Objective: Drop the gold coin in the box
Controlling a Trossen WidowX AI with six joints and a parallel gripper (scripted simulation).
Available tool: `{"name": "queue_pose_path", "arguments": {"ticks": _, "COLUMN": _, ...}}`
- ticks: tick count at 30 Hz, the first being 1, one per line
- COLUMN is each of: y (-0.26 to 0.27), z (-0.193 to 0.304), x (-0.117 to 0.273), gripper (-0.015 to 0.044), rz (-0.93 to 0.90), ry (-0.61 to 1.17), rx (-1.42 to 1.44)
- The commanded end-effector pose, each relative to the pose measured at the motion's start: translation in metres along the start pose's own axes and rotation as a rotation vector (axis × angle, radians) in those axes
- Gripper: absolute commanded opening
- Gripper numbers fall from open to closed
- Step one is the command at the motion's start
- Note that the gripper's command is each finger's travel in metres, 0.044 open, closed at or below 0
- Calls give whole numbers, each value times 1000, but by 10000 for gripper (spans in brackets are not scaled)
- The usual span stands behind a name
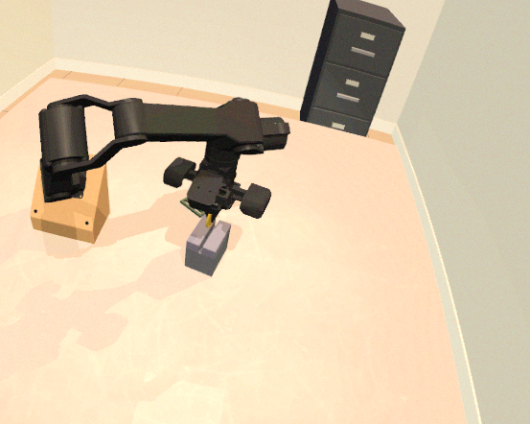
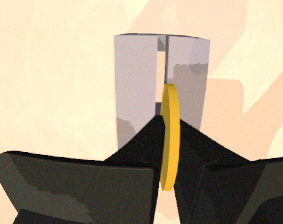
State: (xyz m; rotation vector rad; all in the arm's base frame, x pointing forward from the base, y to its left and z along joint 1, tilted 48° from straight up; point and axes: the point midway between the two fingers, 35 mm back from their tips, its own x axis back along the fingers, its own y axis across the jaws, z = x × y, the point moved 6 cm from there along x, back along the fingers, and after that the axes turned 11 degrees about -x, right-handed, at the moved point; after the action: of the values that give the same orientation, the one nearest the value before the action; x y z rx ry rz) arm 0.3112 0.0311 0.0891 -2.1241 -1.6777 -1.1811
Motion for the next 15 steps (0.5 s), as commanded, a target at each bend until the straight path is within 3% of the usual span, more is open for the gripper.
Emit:
{"name": "queue_pose_path", "arguments": {"ticks": 1, "y": 0, "z": 0, "x": -2, "gripper": 0, "rz": -1, "ry": 0, "rx": 1}}
{"name": "queue_pose_path", "arguments": {"ticks": 15, "y": 0, "z": -1, "x": -13, "gripper": 0, "rz": -1, "ry": -1, "rx": 7}}
